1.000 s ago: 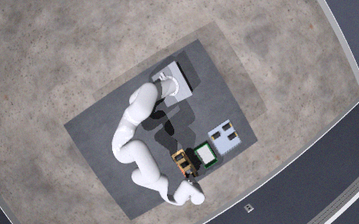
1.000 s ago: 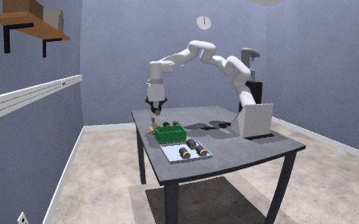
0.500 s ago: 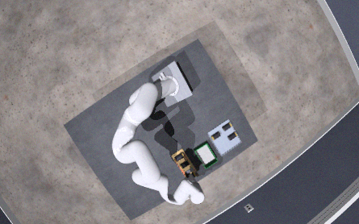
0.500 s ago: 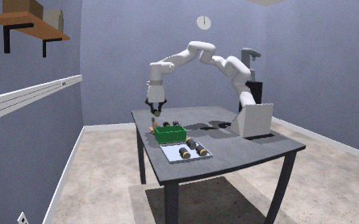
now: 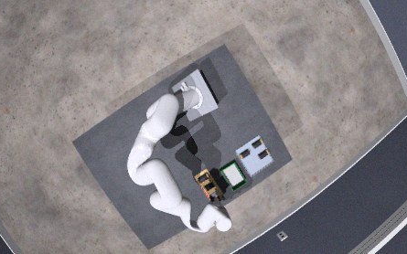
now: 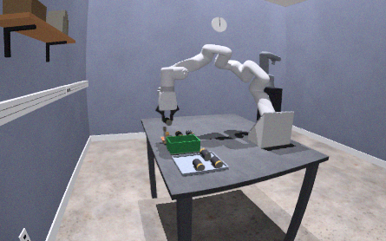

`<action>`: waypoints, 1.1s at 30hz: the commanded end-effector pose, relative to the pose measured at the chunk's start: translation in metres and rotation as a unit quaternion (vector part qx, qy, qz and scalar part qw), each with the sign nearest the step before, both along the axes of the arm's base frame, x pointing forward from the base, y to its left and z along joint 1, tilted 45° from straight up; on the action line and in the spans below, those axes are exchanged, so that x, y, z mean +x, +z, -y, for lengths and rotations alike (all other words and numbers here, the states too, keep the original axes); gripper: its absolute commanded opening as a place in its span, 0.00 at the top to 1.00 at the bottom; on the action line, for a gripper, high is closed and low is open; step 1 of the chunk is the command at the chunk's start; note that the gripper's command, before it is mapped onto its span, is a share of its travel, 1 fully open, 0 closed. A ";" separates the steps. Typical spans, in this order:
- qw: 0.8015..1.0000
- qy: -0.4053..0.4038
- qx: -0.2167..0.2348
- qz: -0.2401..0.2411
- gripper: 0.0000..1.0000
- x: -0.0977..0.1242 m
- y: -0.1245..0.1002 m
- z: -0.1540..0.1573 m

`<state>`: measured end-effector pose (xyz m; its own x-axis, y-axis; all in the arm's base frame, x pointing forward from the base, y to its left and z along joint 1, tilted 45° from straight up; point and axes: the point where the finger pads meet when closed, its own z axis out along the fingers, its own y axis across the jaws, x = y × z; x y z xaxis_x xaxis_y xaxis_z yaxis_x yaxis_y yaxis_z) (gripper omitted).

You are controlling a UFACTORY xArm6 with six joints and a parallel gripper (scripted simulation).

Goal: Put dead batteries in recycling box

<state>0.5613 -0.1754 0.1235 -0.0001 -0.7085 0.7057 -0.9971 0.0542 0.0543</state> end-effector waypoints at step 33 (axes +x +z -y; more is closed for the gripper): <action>1.000 0.001 0.000 0.002 0.72 -0.002 -0.035 0.035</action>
